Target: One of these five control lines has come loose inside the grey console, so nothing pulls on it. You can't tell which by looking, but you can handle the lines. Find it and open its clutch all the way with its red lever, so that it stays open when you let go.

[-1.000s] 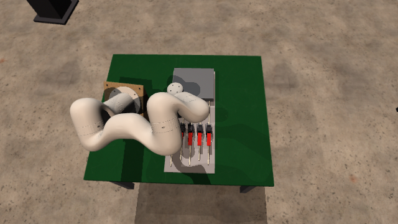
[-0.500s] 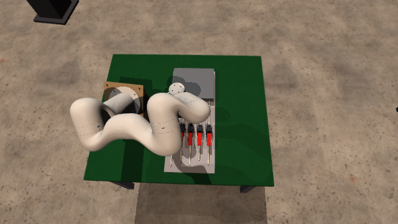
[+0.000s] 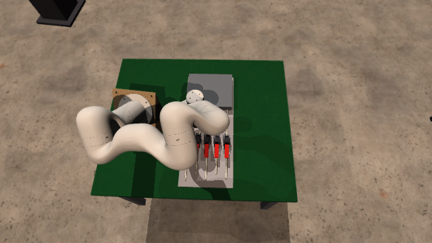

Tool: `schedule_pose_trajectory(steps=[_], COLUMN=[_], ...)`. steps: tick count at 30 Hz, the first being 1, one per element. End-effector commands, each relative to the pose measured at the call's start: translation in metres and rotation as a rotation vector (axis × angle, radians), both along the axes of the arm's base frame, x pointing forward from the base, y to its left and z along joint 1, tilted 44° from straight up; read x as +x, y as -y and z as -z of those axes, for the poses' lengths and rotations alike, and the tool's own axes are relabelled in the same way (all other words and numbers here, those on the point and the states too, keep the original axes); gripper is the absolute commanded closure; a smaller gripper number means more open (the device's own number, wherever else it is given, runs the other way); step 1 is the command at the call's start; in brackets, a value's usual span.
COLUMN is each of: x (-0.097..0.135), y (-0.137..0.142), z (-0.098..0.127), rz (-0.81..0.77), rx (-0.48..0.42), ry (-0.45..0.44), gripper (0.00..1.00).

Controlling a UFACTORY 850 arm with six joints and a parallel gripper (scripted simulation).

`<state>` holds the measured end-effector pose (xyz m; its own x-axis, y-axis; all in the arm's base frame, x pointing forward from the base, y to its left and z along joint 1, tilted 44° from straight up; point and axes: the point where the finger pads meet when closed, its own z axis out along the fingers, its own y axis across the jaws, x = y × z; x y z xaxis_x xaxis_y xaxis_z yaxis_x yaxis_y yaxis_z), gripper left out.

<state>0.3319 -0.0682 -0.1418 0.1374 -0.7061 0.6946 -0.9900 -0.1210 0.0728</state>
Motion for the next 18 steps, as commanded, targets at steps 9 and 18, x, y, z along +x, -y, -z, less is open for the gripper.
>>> schedule_pose_trajectory(steps=[9, 18], x=[0.0104, 0.0123], y=[-0.0016, -0.0019], z=[0.0005, 0.0006], rz=[-0.001, -0.001], rx=[0.000, 0.000], ry=[0.002, 0.002], gripper=[1.00, 1.00])
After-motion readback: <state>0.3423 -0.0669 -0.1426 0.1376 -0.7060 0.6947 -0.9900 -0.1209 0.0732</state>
